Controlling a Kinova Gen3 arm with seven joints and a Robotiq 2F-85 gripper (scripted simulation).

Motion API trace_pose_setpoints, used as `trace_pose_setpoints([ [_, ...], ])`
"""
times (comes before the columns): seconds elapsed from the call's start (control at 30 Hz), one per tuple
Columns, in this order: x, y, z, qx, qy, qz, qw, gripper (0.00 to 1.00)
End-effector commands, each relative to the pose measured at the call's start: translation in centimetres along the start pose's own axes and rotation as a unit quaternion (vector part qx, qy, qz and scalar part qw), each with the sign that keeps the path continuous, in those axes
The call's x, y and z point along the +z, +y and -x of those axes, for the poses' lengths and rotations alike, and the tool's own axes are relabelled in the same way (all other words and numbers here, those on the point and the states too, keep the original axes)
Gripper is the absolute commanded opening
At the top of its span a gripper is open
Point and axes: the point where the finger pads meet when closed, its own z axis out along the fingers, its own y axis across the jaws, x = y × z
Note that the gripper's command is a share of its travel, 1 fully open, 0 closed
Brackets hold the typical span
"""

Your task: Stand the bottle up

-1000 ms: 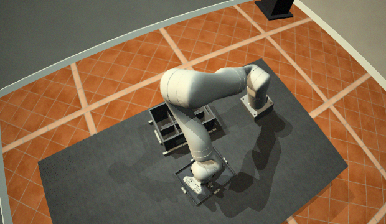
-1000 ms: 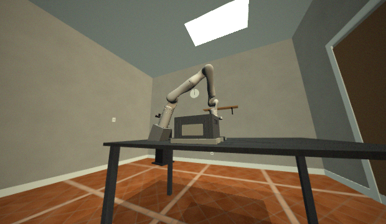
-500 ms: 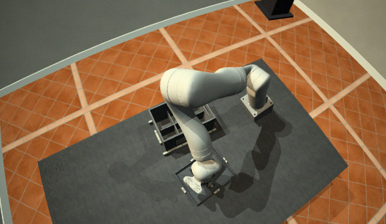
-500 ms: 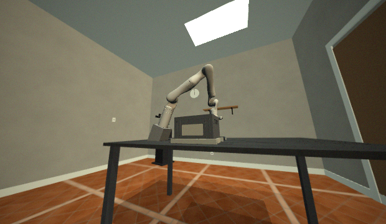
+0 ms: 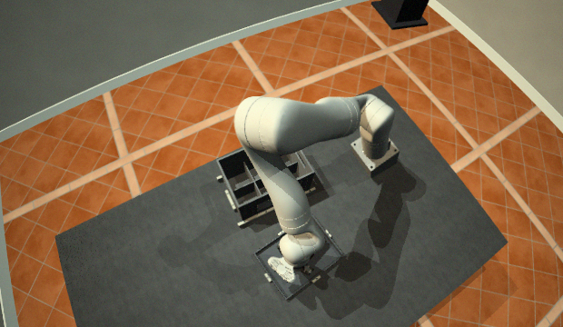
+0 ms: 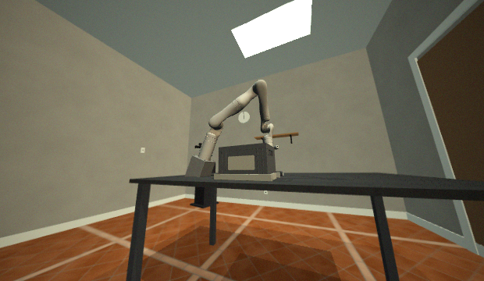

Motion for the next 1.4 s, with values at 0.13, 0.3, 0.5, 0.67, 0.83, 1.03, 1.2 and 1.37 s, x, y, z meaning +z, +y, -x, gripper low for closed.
trace_pose_setpoints([
  [0.13, -0.5, 0.1, -0.2, 0.001, 0.002, 0.0, 1.0, 0.0],
  [0.3, -1.0, 0.1, -0.2, 0.001, 0.002, 0.0, 1.0, 0.0],
  [0.5, -1.7, 0.1, -0.2, 0.001, 0.002, 0.0, 1.0, 0.0],
  [0.67, -2.1, 0.1, -0.2, 0.001, 0.002, 0.0, 1.0, 0.0],
  [0.83, -2.8, 0.1, -0.2, 0.001, 0.002, 0.0, 1.0, 0.0],
  [1.03, -3.7, 0.1, -0.2, 0.001, 0.002, 0.0, 1.0, 0.0],
  [1.2, -4.2, 0.1, -0.2, 0.001, 0.002, 0.0, 1.0, 0.0],
  [1.37, -5.1, 0.1, -0.2, 0.001, 0.002, 0.0, 1.0, 0.0],
])
